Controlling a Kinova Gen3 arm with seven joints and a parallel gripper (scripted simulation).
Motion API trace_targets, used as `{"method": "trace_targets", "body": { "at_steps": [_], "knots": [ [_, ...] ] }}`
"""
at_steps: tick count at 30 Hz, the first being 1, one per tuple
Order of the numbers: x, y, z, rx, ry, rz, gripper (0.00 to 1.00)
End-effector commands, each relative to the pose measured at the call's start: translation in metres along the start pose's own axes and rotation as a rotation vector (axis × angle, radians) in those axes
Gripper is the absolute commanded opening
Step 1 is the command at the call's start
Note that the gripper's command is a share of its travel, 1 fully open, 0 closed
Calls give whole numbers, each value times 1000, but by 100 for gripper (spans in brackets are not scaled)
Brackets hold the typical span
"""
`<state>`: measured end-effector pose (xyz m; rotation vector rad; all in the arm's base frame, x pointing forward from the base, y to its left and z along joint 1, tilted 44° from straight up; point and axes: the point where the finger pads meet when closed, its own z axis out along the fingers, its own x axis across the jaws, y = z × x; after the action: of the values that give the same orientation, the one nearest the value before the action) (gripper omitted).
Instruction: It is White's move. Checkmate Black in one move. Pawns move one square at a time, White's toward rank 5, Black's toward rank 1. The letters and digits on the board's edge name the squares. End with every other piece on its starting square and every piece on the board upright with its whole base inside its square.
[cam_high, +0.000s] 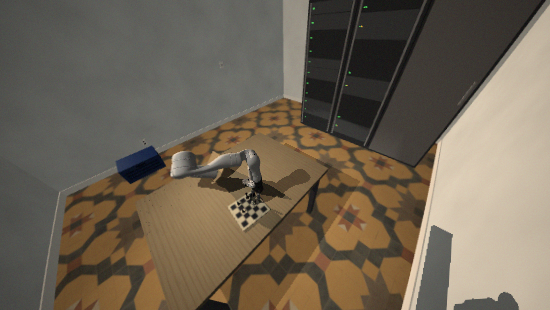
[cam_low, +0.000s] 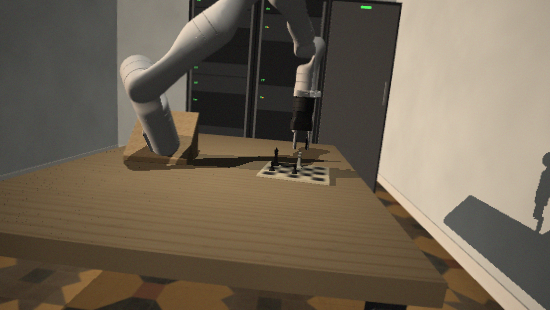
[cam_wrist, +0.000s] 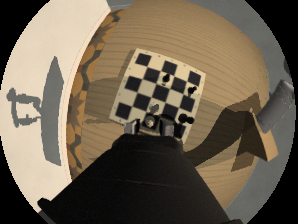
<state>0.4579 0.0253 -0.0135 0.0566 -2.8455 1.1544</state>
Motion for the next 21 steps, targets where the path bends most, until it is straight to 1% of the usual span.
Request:
{"method": "trace_targets", "body": {
  "at_steps": [1,12,21],
  "knots": [
    [-3,1,0,0,-8,7,79],
    [-2,1,1,0,-7,7,79],
    [-2,2,16,-3,-8,4,79]
  ]
}}
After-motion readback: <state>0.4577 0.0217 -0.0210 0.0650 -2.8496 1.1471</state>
